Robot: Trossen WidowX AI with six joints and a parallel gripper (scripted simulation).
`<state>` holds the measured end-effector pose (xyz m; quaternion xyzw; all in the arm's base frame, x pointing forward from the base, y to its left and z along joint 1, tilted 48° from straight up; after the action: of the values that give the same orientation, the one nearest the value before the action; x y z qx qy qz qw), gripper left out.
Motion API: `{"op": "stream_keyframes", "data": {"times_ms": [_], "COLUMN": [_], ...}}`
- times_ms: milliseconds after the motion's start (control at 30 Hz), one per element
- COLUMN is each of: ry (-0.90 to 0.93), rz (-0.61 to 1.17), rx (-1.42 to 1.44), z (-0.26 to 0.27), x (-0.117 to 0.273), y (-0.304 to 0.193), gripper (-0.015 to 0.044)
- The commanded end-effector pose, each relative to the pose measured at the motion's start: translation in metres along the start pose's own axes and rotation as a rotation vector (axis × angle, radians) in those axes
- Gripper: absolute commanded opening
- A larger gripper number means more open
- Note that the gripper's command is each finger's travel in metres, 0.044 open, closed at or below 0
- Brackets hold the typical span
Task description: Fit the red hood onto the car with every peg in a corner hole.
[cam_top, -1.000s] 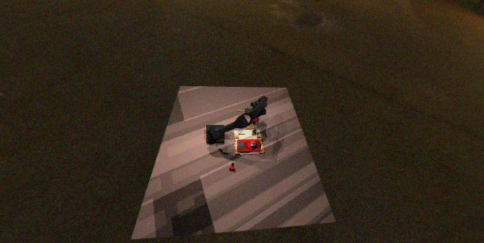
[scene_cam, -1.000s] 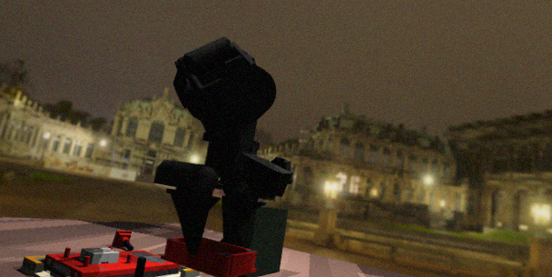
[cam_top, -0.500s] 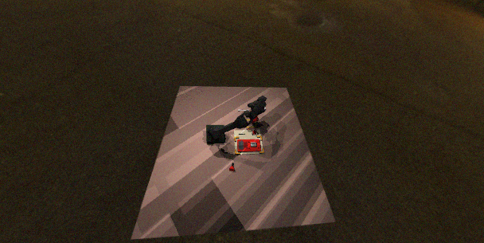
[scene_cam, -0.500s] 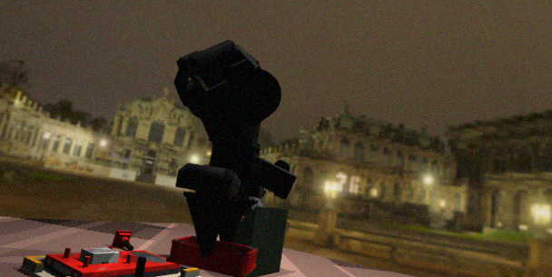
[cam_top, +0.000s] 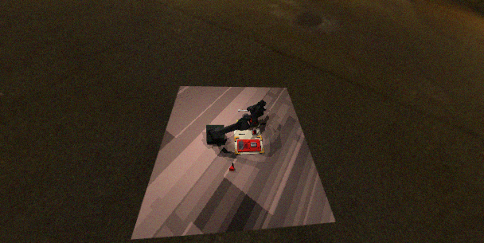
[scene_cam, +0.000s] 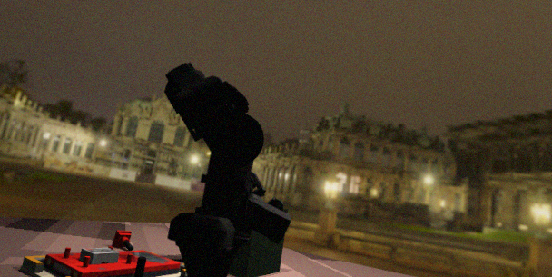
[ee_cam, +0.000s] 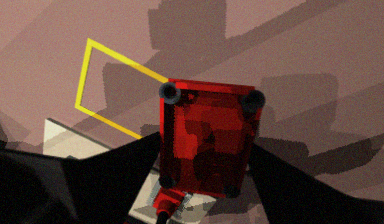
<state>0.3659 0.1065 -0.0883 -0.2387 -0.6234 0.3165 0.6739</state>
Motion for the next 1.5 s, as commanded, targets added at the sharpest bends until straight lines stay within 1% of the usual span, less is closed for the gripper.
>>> {"op": "stream_keyframes", "data": {"times_ms": [0,100,667,733,833,1033,1467], "ry": [-0.001,-0.001,0.014,0.014,0.009,-0.007,-0.014], "rz": [0.009,0.01,0.005,0.005,0.004,0.004,0.01], "rx": [0.009,0.009,0.003,0.003,0.004,0.008,0.018], "z": [0.003,0.004,0.003,0.003,0.002,0.006,0.007], "x": [-0.02,-0.024,-0.023,-0.02,-0.004,0.055,0.052], "y": [0.0,0.0,-0.001,-0.001,-0.001,0.0,0.002], "gripper": [0.0,0.0,0.044,0.044,0.044,0.044,0.044]}}
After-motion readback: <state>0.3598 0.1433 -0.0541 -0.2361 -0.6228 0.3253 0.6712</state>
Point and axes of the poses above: the point midway between the two fingers, 35 mm back from their tips, its own x axis back along the fingers, its own z axis across the jaws, y = z × x, the point moved 6 cm from there along x, back along the fingers, and after that the axes turned 12 degrees about -x, right-handed, at the moved point
